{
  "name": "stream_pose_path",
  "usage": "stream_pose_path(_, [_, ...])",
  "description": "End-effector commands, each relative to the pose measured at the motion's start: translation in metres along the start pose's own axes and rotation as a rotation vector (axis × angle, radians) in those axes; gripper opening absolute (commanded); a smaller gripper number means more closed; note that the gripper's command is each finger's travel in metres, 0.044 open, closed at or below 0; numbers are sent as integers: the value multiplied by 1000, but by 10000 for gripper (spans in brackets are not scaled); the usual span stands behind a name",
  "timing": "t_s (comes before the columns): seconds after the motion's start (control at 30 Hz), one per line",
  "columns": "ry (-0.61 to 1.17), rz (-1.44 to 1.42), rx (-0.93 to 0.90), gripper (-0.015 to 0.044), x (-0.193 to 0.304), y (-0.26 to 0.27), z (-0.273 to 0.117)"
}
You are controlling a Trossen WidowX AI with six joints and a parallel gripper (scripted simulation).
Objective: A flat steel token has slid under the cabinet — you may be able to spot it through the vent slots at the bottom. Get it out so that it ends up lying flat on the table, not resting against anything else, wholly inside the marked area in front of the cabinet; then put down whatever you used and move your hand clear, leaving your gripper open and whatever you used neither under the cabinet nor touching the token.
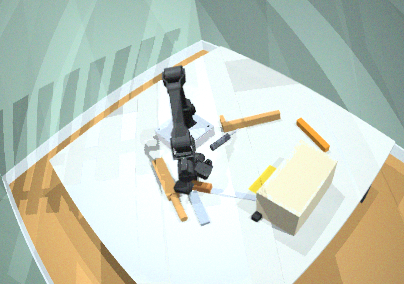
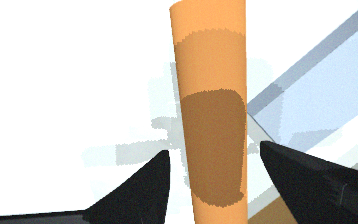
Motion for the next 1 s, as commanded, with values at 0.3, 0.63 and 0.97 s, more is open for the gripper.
stream_pose_path(0.3, [2, -2, 0, 270, 2, 1, 4])
stream_pose_path(0.63, [-1, 1, 5, 145, 1, -1, 3])
stream_pose_path(0.97, [-1, 1, 5, 0, 1, -1, 3])
Point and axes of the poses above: the point midway between the two fingers, 35 mm back from their tips, its own z axis out along the fingers, its own y axis across the jaws, x = y × z, the point moved 8 cm from there along -z, back along the fingers, and after that the axes turned 9 degrees about -z, right-handed, at the moved point
